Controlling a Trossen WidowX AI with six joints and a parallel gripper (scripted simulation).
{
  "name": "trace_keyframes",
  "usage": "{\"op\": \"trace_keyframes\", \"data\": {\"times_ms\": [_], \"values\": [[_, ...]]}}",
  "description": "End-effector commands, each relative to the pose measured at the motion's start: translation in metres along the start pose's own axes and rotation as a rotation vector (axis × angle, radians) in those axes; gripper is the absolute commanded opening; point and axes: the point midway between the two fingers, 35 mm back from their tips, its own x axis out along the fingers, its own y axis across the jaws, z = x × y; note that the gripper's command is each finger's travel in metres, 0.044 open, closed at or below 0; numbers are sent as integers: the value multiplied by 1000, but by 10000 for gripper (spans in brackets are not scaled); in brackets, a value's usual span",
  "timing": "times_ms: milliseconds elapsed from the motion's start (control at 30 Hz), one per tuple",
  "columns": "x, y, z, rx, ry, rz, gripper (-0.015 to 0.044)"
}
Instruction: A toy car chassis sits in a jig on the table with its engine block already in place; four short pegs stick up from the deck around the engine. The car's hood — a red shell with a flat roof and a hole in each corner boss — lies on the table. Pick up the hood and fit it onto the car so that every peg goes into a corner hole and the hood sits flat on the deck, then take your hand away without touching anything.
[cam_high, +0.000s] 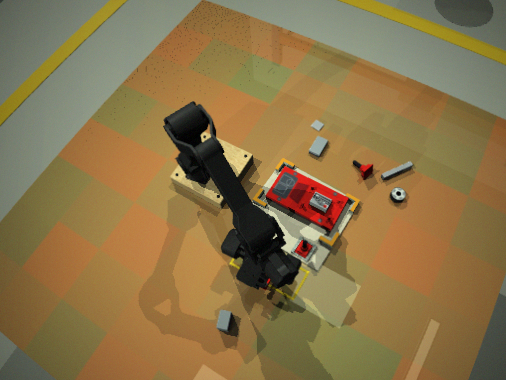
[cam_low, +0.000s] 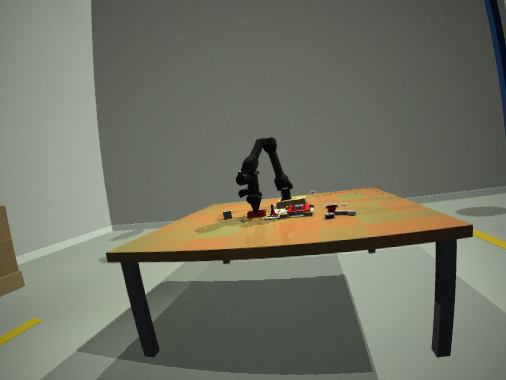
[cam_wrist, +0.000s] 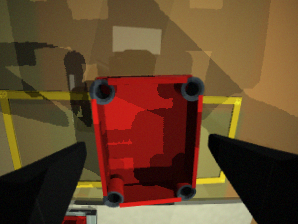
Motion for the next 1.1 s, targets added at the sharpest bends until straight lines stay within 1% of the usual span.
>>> {"op": "trace_keyframes", "data": {"times_ms": [0,100,233,533,867,900,1067], "values": [[3,0,-1,1,6,2,440],[4,0,-1,1,6,2,440],[2,0,0,0,0,0,335],[2,0,0,0,0,0,275],[-6,0,0,0,1,-1,12],[-7,0,0,0,1,-1,0],[-15,0,0,0,1,-1,0]]}}
